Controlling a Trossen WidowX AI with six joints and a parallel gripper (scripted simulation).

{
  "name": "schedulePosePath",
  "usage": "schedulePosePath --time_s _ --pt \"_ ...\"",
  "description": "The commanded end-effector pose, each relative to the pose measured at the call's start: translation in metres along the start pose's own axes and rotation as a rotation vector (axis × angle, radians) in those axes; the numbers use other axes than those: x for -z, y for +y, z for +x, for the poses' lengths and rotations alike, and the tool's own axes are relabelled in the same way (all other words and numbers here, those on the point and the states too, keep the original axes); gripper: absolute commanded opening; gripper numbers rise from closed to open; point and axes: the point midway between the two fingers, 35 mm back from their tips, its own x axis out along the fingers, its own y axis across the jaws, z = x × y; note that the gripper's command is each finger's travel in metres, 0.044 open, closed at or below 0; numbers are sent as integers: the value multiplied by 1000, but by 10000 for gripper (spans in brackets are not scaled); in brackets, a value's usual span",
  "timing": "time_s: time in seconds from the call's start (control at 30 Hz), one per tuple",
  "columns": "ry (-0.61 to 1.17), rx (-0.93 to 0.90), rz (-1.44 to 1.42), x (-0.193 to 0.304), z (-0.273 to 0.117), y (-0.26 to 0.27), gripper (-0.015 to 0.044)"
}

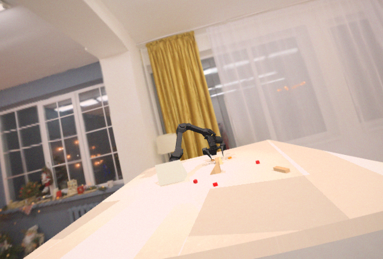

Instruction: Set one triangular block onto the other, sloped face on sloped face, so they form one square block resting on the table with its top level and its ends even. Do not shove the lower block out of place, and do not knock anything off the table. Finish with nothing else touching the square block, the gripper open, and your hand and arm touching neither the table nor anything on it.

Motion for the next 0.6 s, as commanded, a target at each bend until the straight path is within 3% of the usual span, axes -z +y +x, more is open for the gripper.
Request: schedulePosePath --time_s 0.0,0.37,0.57 --pt "2 -7 -6 0 25 3 440" --pt "2 -8 -6 0 40 3 440" --pt "4 -7 -2 1 39 4 282"
